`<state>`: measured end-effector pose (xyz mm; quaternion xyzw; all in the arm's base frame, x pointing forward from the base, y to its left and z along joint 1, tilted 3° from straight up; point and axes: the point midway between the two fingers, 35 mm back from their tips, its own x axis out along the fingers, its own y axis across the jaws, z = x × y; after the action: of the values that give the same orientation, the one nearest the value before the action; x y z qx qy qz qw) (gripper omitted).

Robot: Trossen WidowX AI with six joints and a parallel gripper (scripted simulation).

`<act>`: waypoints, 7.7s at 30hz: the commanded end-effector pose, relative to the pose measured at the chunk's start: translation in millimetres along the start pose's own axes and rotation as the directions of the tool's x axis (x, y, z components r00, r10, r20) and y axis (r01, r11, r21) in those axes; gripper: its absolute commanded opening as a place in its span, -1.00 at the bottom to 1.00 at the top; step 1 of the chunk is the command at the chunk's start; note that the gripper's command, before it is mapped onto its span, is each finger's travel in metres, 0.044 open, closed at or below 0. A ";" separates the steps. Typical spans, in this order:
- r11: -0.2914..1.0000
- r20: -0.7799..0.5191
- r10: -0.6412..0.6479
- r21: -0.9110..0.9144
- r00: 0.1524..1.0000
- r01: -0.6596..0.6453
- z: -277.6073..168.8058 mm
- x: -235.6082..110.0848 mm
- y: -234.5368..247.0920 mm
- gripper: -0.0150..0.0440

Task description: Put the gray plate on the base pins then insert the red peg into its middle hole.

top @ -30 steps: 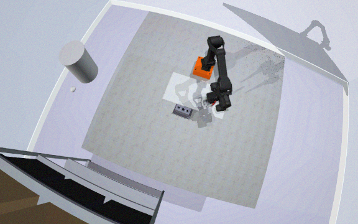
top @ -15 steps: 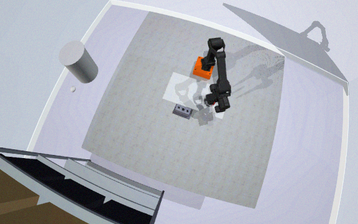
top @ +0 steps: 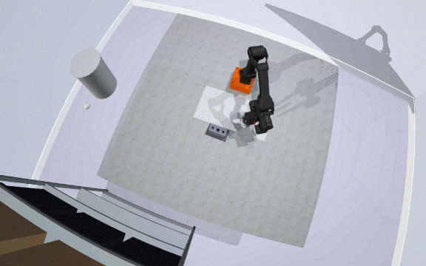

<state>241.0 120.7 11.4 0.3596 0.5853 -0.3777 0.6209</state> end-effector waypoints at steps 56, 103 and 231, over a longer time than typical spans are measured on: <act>1.000 0.000 -0.003 -0.006 1.000 0.003 26.1 -72.8 16.6 -0.49; 1.000 0.020 0.009 0.004 1.000 -0.009 164.8 -77.9 31.3 -0.49; 1.000 0.019 0.002 0.001 1.000 -0.002 224.2 -59.0 15.4 0.02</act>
<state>354.9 -68.7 82.9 0.3571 0.5787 -0.3809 0.6265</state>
